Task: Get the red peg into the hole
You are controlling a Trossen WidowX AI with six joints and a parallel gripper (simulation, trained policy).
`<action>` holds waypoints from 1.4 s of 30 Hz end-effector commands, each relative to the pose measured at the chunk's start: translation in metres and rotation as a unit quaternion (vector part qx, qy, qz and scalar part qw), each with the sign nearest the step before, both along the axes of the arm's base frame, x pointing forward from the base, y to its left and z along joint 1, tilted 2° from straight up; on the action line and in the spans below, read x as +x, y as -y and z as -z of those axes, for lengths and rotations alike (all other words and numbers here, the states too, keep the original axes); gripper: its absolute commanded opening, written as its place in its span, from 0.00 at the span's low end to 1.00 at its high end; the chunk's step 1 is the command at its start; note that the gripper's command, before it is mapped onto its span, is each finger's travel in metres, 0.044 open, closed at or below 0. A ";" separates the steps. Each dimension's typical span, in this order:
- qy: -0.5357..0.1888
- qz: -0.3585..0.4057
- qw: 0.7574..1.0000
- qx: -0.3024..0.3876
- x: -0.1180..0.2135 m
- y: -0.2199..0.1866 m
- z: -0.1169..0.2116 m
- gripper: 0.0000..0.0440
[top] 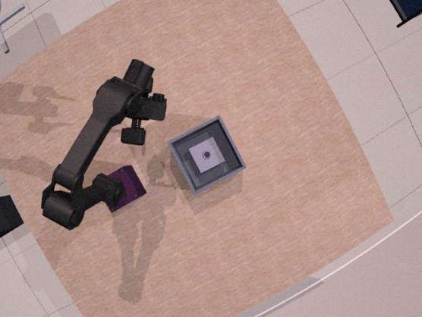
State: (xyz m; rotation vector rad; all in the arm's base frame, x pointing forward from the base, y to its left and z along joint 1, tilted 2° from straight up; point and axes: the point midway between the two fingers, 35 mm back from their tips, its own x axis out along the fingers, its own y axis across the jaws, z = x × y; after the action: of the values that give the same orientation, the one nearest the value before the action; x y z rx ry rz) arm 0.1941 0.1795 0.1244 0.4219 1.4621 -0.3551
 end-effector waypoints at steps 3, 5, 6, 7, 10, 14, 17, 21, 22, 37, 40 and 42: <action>-0.041 0.028 0.998 -0.031 -0.017 0.012 0.015 1.00; -0.053 0.036 0.997 -0.041 -0.022 0.015 0.020 1.00; -0.059 0.039 0.996 -0.046 -0.024 0.017 0.023 1.00; -0.064 0.042 0.996 -0.051 -0.026 0.018 0.025 1.00; -0.077 0.051 0.994 -0.063 -0.031 0.022 0.033 1.00; -0.092 0.060 0.991 -0.076 -0.036 0.025 0.043 1.00; -0.099 0.066 0.989 -0.082 -0.038 0.026 0.051 1.00; -0.106 0.071 0.988 -0.088 -0.040 0.027 0.062 1.00; -0.107 0.073 0.988 -0.089 -0.041 0.027 0.065 1.00; -0.103 0.086 0.987 -0.090 -0.041 0.027 0.116 1.00; -0.098 0.087 0.987 -0.090 -0.041 0.028 0.127 1.00; -0.096 0.087 0.988 -0.089 -0.041 0.029 0.134 1.00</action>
State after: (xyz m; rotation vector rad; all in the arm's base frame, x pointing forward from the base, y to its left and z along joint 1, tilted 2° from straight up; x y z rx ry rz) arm 0.1540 0.1529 -0.0006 0.3776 1.5774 -0.6714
